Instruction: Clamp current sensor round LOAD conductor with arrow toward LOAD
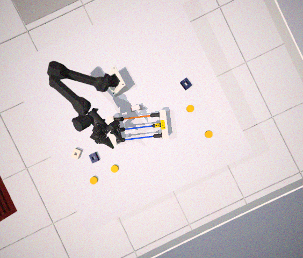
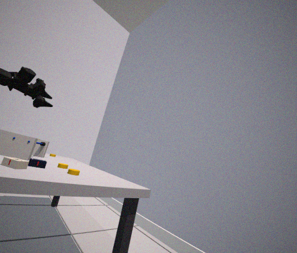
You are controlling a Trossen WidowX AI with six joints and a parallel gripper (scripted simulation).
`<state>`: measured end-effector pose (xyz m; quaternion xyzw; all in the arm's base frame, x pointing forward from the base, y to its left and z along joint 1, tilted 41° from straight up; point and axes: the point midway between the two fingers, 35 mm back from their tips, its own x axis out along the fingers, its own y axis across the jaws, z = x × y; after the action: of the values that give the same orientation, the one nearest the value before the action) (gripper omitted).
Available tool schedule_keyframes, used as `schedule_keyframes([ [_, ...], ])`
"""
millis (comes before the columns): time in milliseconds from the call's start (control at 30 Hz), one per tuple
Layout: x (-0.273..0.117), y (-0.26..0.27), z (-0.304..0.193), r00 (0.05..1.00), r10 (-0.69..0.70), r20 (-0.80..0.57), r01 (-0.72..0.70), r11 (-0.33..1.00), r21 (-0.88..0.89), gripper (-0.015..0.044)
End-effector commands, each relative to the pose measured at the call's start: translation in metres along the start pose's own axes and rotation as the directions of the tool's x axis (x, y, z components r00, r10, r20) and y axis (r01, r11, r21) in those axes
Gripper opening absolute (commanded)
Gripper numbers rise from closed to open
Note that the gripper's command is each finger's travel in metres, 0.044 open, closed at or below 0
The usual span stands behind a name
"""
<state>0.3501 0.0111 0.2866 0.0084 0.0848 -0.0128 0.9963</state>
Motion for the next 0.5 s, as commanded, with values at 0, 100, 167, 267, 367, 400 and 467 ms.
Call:
schedule_keyframes([
  [0,0.034,0.018,-0.042,0.974,-0.031,-0.224,0.026,0.999,-0.025,0.0440],
  [100,0.054,0.032,-0.076,0.921,-0.072,-0.382,0.046,0.996,-0.077,0.0440],
  [167,0.064,0.043,-0.100,0.873,-0.108,-0.475,0.055,0.991,-0.126,0.0440],
  [267,0.074,0.057,-0.136,0.788,-0.176,-0.591,0.055,0.975,-0.217,0.0440],
  [367,0.079,0.072,-0.170,0.693,-0.260,-0.672,0.037,0.945,-0.326,0.0440],
  [400,0.079,0.076,-0.182,0.662,-0.290,-0.691,0.027,0.931,-0.365,0.0440],
  [467,0.079,0.085,-0.204,0.600,-0.356,-0.717,0.001,0.896,-0.444,0.0440],
])
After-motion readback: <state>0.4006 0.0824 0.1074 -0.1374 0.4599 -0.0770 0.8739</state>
